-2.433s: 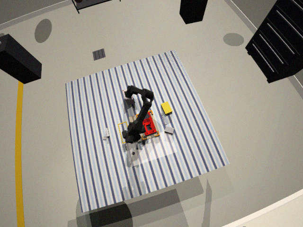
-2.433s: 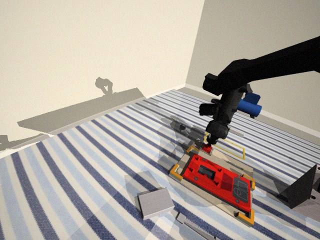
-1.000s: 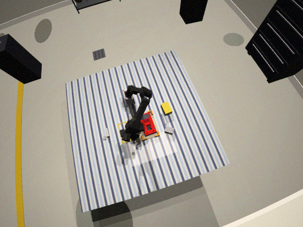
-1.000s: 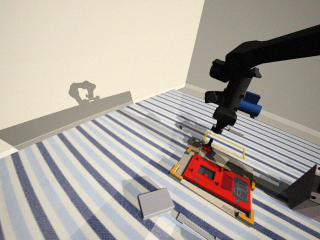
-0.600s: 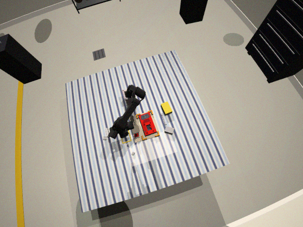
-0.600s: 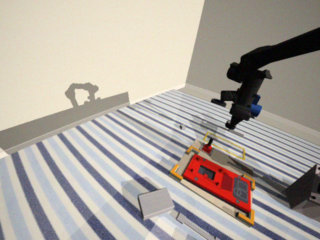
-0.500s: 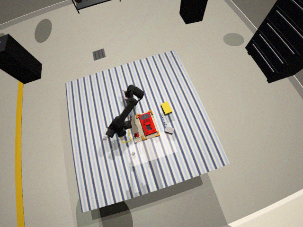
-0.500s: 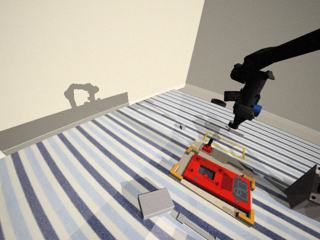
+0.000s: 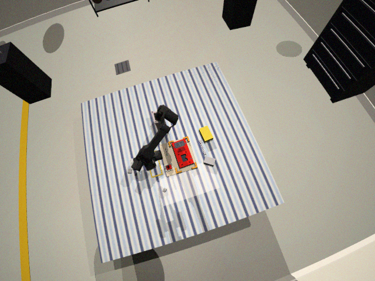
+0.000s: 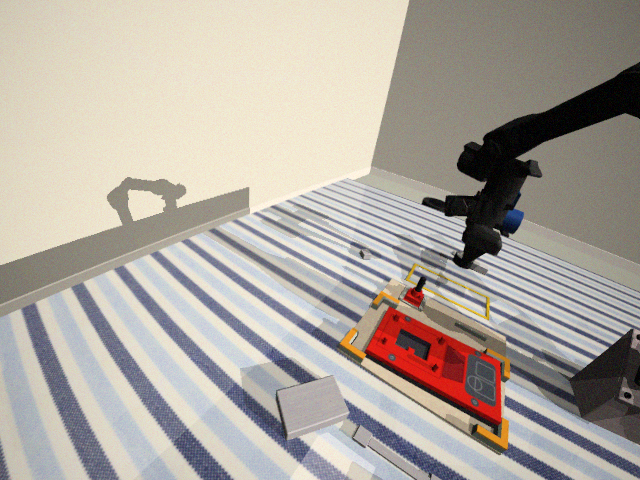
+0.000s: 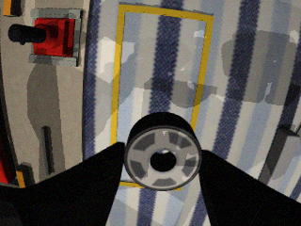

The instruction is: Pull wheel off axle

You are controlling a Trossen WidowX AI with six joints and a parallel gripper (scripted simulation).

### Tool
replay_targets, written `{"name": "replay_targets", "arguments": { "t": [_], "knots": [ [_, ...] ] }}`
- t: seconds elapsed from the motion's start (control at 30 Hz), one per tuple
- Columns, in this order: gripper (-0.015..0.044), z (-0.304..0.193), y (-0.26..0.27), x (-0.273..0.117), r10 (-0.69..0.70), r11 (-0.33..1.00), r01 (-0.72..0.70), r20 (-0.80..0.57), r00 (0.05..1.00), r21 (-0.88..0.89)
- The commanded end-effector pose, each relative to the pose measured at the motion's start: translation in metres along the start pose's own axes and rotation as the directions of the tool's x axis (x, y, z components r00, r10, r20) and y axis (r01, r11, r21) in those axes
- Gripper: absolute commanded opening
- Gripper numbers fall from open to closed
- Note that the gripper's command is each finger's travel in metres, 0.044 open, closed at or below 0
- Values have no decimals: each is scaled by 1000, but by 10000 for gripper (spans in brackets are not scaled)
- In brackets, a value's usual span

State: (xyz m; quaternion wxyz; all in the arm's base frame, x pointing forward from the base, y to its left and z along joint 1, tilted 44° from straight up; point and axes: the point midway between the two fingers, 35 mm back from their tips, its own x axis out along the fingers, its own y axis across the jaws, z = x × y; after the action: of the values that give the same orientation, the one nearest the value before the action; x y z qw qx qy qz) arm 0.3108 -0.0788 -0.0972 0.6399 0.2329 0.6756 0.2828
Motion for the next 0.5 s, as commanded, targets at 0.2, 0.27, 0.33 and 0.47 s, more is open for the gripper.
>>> {"name": "replay_targets", "arguments": {
  "t": [0.2,0.27,0.33,0.47],
  "knots": [
    [0,-2,3,66,9,1000,-9,-6,1000,3],
    [0,-3,4,75,10,1000,-10,-6,1000,3],
    [0,-3,4,76,11,1000,-11,-6,1000,3],
    [79,-4,4,72,10,1000,-10,-14,1000,2]
  ]
}}
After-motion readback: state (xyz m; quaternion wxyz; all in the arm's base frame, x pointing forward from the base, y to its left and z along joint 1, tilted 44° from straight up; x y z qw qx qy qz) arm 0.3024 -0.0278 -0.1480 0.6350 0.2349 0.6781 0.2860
